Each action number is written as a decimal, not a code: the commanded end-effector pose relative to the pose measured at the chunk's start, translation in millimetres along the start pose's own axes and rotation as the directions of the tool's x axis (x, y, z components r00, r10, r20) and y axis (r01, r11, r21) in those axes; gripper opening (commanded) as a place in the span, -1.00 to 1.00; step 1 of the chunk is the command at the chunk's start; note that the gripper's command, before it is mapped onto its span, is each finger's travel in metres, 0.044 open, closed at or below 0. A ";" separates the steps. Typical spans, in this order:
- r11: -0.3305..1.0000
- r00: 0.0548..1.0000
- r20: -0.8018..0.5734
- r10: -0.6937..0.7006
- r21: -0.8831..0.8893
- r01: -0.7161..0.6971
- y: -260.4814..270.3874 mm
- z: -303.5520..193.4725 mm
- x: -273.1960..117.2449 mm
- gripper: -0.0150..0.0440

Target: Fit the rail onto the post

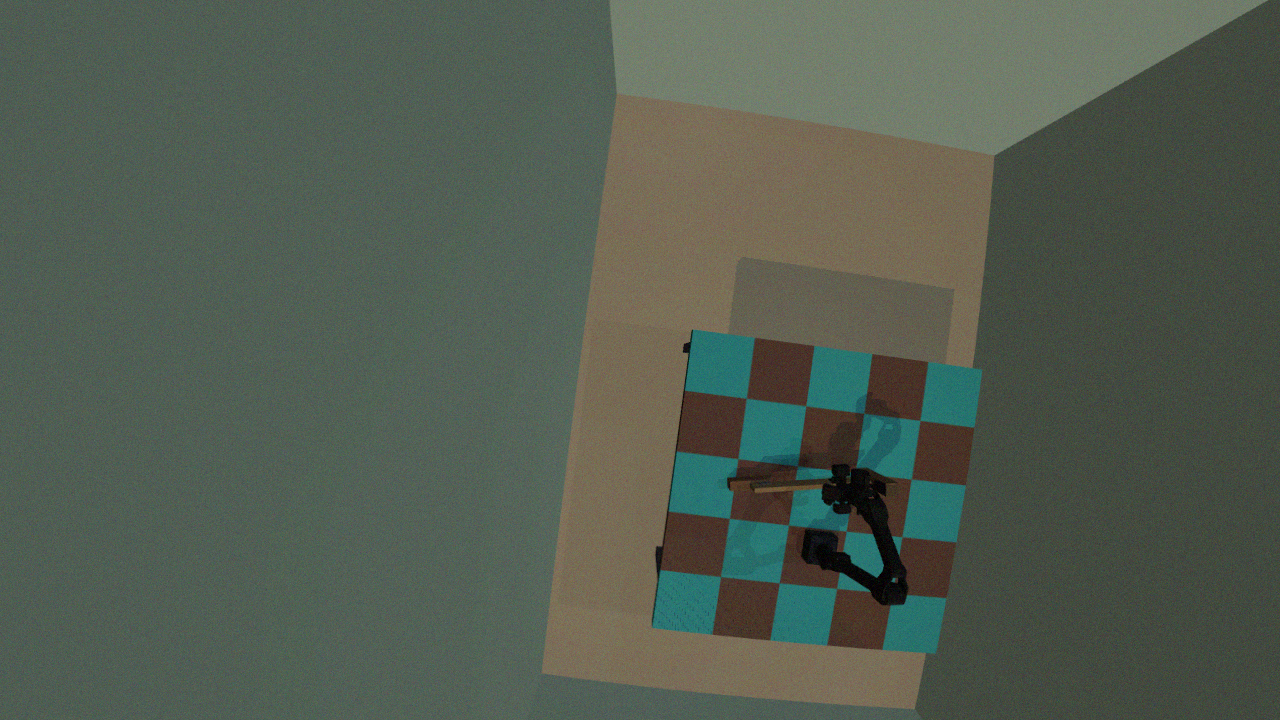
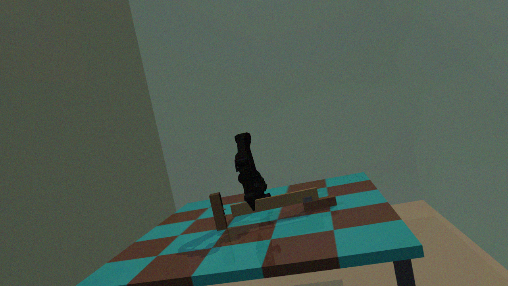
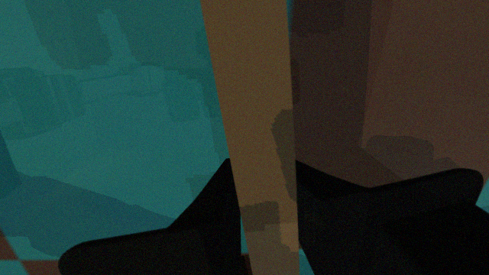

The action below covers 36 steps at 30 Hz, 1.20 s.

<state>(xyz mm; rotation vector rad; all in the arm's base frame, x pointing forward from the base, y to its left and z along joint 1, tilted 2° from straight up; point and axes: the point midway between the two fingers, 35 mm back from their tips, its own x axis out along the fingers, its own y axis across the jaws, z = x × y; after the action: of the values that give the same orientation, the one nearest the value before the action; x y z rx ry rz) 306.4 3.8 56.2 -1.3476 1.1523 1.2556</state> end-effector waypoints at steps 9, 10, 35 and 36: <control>1.000 1.000 -0.003 -0.011 -0.003 0.011 -2.9 -4.2 -3.4 -0.49; 1.000 1.000 -0.003 -0.011 -0.003 0.011 -2.9 -4.5 -3.4 -0.49; 1.000 1.000 -0.004 -0.011 -0.003 0.011 -2.5 -12.1 -2.2 -0.49; 1.000 1.000 -0.004 -0.011 -0.003 0.011 -2.5 -12.4 -2.3 -0.49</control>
<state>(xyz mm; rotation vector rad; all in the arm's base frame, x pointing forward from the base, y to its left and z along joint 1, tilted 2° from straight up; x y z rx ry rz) 307.5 -6.9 56.7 -1.3475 1.1530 1.2545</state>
